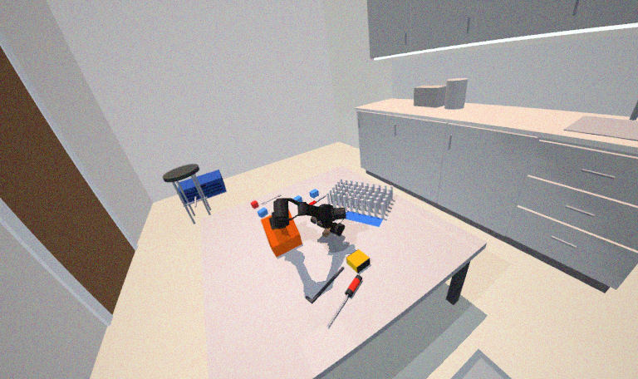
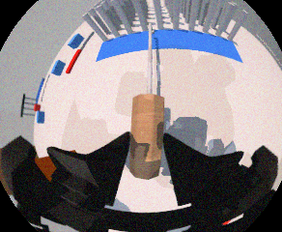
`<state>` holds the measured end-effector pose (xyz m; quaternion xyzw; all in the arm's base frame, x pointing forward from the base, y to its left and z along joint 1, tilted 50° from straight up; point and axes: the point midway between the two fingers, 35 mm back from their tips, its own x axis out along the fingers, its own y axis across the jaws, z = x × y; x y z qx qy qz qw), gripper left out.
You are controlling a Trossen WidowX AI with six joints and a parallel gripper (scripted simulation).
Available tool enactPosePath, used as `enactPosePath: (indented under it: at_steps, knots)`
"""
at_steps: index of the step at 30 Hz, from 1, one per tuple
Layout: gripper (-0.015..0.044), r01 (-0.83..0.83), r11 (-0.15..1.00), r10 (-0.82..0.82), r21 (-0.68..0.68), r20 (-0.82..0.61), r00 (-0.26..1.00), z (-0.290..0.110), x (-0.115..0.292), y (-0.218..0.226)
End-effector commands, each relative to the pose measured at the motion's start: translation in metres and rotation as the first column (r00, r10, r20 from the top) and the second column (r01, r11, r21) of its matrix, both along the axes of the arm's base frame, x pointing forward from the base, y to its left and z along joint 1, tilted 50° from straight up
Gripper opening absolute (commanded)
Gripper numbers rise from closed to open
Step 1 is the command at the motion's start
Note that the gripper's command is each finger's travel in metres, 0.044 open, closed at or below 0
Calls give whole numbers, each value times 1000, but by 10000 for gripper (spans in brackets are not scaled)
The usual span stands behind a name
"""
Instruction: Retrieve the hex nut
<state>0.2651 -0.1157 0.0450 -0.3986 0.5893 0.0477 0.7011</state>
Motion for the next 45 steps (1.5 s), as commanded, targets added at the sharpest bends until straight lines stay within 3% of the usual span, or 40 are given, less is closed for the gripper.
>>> enactPosePath:
  at_steps: [1, 32, 34, 45]
  knots:
    - [0, -11, 1000, 11, 2, 4, 1000, 7, -12, -1]
    - [0, -7, 1000, 7, 11, 8, 1000, 87, -16, 96]
    - [0, -11, 1000, 11, 15, -11, 1000, 74, -11, 89]
    - [0, -56, 996, 59, 67, -45, 997, 45, 13, 142]
